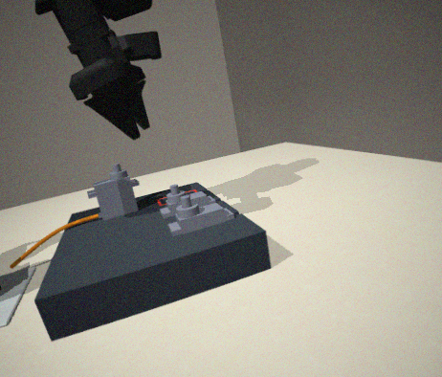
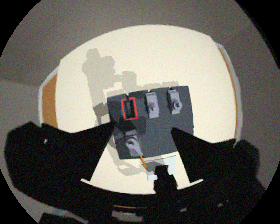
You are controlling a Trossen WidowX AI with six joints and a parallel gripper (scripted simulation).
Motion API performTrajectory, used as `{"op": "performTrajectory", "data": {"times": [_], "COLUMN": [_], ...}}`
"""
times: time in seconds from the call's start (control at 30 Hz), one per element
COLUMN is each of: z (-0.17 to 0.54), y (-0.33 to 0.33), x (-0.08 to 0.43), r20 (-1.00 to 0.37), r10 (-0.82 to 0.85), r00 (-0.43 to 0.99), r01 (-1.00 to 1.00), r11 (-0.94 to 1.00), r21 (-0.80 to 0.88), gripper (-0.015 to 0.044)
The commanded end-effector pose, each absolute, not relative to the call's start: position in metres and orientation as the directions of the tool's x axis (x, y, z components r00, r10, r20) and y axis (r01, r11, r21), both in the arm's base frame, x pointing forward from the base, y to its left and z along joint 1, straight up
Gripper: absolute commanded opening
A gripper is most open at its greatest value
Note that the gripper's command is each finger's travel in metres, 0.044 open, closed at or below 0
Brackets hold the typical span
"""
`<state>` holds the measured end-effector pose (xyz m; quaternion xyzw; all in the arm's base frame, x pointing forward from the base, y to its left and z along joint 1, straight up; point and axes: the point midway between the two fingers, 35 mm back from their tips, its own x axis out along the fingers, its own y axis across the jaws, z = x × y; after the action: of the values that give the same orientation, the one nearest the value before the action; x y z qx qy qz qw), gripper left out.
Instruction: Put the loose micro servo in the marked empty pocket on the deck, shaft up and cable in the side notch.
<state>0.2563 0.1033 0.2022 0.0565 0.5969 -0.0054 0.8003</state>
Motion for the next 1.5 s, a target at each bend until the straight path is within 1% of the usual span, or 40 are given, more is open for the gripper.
{"op": "performTrajectory", "data": {"times": [0.0,0.37,1.37,1.47], "z": [0.194,0.175,0.129,0.129], "y": [0.110,0.124,0.124,0.124], "x": [0.239,0.185,0.184,0.184], "r20": [-0.974,-1.000,-1.000,-1.000], "r10": [0.058,0.011,0.010,0.010], "r00": [0.220,0.018,0.015,0.015], "r01": [-0.018,-0.292,-0.296,-0.296], "r11": [0.998,0.956,0.955,0.955], "r21": [0.055,0.005,0.005,0.005], "gripper": [0.0440,0.0440,0.0440,0.0361]}}
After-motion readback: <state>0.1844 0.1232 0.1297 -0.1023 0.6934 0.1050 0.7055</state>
